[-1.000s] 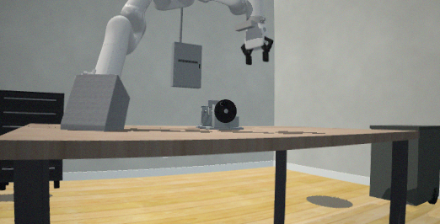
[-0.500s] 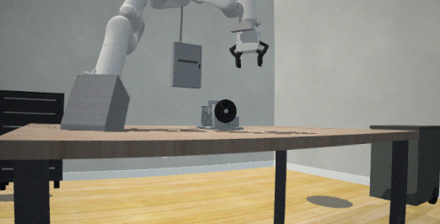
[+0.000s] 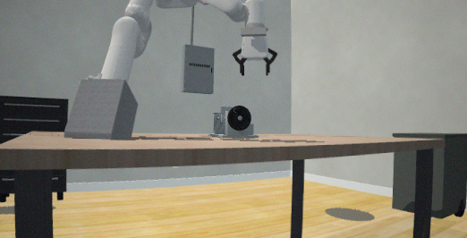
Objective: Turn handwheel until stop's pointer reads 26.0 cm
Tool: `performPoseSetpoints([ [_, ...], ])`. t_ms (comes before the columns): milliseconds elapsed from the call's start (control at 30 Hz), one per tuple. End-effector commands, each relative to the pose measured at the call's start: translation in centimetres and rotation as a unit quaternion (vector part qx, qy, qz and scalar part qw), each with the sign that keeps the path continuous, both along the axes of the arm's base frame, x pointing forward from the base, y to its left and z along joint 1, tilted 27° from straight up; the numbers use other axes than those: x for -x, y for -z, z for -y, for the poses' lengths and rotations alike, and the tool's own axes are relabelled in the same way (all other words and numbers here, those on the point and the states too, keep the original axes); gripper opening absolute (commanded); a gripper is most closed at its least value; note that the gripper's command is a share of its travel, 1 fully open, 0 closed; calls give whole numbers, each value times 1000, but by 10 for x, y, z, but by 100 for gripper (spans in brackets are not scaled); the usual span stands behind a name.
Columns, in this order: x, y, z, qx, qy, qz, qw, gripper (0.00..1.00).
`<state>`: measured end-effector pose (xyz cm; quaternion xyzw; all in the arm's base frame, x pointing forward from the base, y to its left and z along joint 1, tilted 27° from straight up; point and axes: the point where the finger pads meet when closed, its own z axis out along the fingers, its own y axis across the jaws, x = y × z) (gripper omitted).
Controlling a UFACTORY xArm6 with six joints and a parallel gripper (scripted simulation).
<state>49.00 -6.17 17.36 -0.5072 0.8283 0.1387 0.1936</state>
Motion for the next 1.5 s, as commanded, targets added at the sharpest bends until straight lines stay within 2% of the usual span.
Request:
performPoseSetpoints([
  [0,13,8,-1,10,-54,31,998,100],
  [233,38,25,-3,28,-143,67,987,100],
  [533,56,36,-5,39,-203,90,974,100],
  [1167,58,38,-6,41,-211,93,972,100],
  [1200,58,38,-6,41,-211,94,972,57],
  [1467,54,26,-28,41,-210,94,972,57],
])
